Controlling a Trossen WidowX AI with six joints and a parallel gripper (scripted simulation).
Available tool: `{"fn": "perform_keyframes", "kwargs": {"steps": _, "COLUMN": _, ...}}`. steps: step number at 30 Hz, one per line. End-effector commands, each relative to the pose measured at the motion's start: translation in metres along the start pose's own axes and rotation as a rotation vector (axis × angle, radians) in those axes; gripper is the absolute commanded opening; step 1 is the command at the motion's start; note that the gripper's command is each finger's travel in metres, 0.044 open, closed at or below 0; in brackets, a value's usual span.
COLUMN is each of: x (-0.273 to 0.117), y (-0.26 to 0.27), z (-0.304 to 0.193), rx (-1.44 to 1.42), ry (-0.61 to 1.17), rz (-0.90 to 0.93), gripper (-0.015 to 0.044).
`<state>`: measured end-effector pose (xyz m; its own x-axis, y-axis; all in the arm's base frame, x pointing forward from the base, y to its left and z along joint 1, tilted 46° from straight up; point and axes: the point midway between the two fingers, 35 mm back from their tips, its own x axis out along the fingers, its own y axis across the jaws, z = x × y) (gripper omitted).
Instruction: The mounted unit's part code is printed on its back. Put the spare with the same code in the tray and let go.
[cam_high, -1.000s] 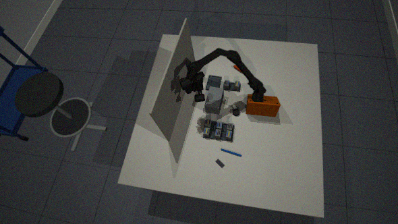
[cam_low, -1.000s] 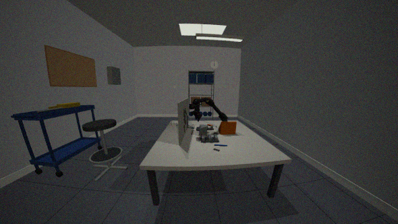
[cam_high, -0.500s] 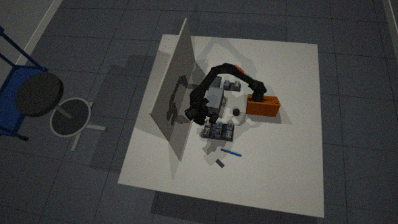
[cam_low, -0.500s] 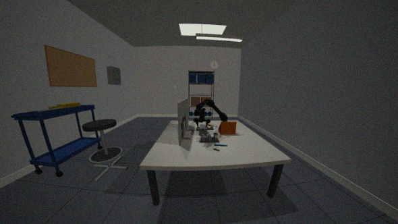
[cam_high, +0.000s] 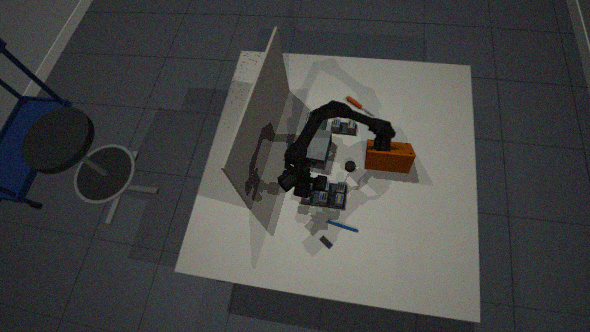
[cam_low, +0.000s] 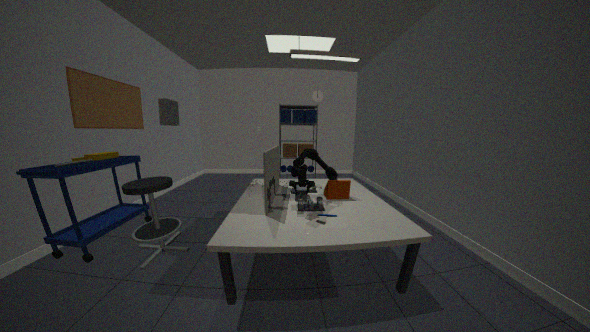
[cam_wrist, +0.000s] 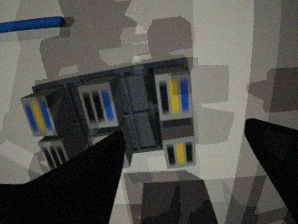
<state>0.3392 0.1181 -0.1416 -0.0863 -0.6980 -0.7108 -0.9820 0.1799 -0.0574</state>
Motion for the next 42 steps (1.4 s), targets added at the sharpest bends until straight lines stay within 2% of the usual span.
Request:
{"fn": "perform_keyframes", "kwargs": {"steps": 1, "x": 0.027, "y": -0.003, "z": 0.003, "rx": -0.012, "ry": 0.011, "rz": 0.006, "gripper": 0.03}}
{"fn": "perform_keyframes", "kwargs": {"steps": 14, "x": 0.03, "y": -0.003, "z": 0.001, "rx": -0.012, "ry": 0.011, "rz": 0.006, "gripper": 0.03}}
{"fn": "perform_keyframes", "kwargs": {"steps": 42, "x": 0.076, "y": -0.005, "z": 0.0, "rx": -0.012, "ry": 0.011, "rz": 0.005, "gripper": 0.03}}
